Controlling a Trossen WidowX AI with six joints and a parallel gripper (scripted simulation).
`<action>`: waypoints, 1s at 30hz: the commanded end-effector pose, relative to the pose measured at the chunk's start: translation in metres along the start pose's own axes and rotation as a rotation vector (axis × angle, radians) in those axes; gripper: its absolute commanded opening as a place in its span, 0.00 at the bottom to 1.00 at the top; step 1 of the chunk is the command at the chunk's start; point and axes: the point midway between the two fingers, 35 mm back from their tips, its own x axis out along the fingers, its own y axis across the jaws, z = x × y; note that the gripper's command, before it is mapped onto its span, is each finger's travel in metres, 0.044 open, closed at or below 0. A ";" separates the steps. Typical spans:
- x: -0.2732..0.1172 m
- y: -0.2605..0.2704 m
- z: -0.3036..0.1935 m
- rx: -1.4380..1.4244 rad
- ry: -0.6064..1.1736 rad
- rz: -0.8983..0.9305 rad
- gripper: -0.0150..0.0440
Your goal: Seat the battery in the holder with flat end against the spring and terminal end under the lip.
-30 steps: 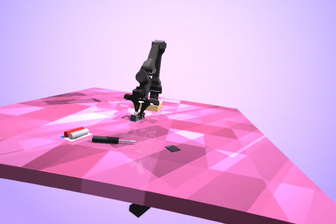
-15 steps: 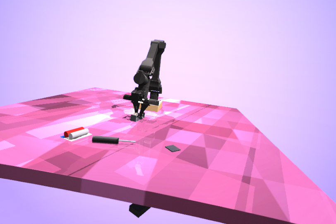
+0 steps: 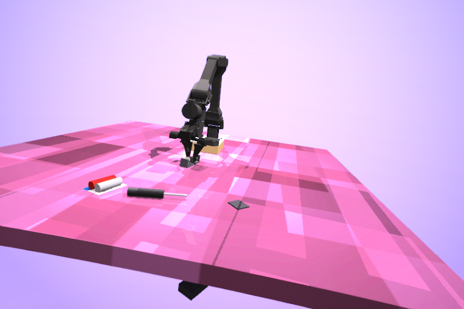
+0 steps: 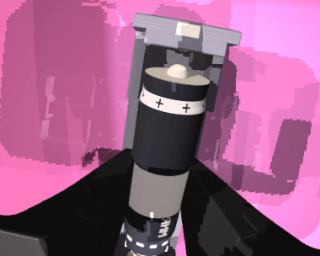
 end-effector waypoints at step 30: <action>0.004 0.000 0.004 0.002 0.148 -0.003 0.36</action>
